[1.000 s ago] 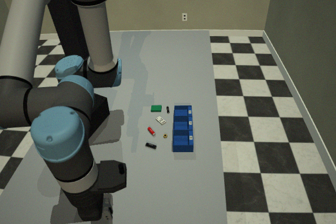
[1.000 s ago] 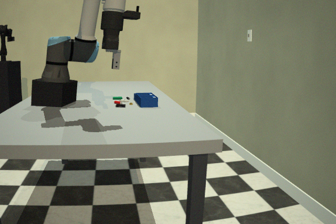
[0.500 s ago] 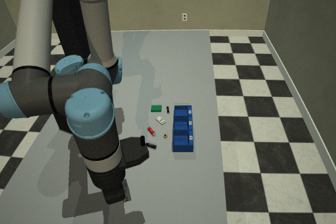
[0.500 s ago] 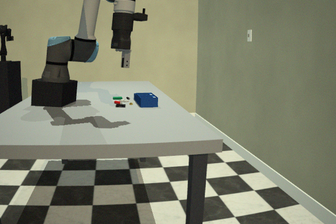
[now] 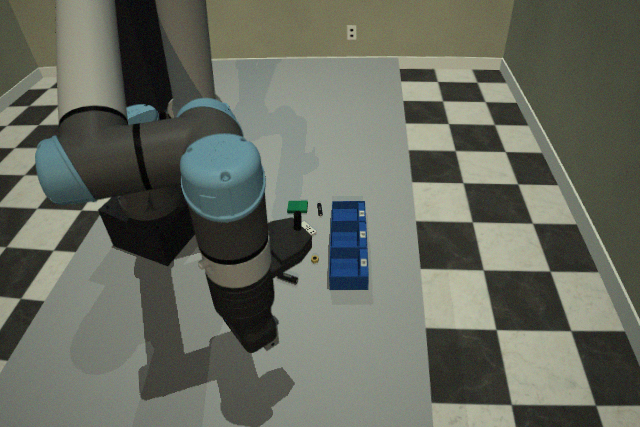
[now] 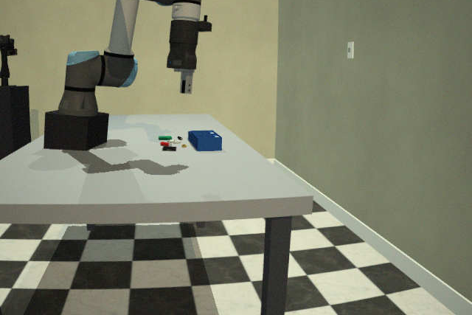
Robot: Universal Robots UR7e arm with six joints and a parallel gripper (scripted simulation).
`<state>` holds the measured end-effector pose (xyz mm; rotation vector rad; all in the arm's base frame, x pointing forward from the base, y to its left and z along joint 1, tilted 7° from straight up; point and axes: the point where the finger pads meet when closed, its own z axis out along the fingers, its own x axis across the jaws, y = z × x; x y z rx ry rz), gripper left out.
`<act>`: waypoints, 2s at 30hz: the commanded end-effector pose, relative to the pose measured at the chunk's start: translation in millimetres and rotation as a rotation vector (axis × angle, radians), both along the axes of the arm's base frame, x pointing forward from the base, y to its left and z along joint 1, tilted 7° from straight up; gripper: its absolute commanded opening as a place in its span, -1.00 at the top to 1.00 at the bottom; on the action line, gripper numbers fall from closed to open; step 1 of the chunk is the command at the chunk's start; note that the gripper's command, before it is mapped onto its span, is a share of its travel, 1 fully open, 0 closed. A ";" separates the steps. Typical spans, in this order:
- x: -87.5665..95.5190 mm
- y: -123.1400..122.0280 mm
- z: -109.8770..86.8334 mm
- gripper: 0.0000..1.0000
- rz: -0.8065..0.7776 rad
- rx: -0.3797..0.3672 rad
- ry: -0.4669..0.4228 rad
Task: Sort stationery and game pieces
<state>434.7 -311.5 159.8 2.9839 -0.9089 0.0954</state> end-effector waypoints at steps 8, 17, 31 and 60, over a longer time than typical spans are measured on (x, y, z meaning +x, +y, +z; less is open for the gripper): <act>7.9 50.1 1.9 0.39 0.236 -0.016 0.002; 9.9 84.0 2.2 0.39 0.411 -0.026 0.005; 7.3 149.2 1.5 0.39 0.737 -0.047 0.010; -18.8 257.8 -4.0 0.39 1.352 -0.092 0.017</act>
